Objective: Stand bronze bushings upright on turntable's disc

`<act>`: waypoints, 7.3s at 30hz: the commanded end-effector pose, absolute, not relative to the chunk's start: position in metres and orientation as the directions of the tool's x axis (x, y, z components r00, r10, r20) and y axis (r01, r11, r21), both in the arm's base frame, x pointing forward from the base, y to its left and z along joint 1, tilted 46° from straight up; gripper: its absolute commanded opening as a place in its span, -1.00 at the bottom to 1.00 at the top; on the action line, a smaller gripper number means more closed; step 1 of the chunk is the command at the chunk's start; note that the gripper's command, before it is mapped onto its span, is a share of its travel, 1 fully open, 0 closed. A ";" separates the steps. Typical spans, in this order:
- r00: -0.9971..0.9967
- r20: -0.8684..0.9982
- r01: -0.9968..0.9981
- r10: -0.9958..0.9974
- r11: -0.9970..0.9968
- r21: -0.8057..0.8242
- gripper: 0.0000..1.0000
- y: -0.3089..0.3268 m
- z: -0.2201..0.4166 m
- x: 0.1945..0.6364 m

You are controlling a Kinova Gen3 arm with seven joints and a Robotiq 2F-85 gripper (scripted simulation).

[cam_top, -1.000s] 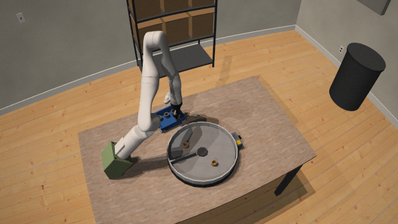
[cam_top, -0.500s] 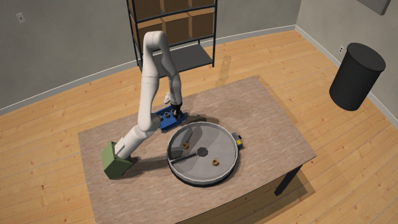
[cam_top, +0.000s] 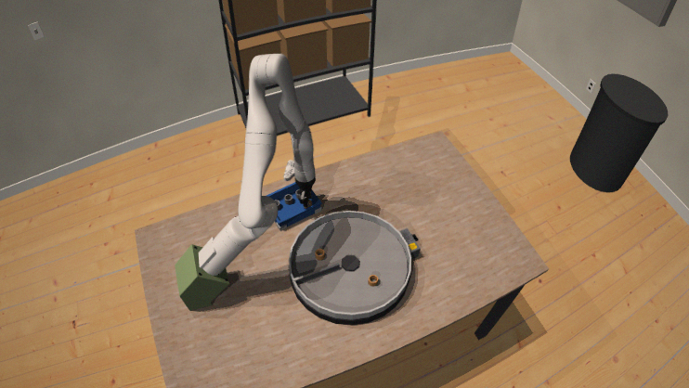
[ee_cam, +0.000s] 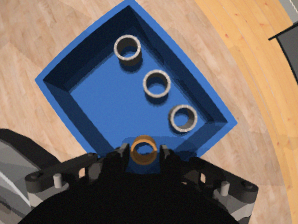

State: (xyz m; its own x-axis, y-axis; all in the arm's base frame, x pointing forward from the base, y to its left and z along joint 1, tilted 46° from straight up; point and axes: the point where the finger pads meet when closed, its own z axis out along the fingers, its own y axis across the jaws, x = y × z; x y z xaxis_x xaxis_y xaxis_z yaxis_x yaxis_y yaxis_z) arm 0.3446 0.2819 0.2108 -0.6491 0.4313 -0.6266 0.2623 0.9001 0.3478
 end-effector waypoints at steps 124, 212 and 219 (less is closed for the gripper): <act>-0.649 -0.624 0.266 0.435 0.898 0.349 -1.00 0.278 0.247 0.308; -0.638 -0.623 0.243 0.452 0.887 0.393 -1.00 0.260 0.304 0.286; -0.632 -0.623 0.234 0.461 0.880 0.414 -1.00 0.252 0.316 0.290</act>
State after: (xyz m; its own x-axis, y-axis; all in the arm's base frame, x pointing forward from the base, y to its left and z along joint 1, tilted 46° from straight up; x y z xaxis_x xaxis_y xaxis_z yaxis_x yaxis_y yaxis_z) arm 0.2919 0.2501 0.3163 -0.6247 0.4617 -0.6297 0.2389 0.8808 0.4089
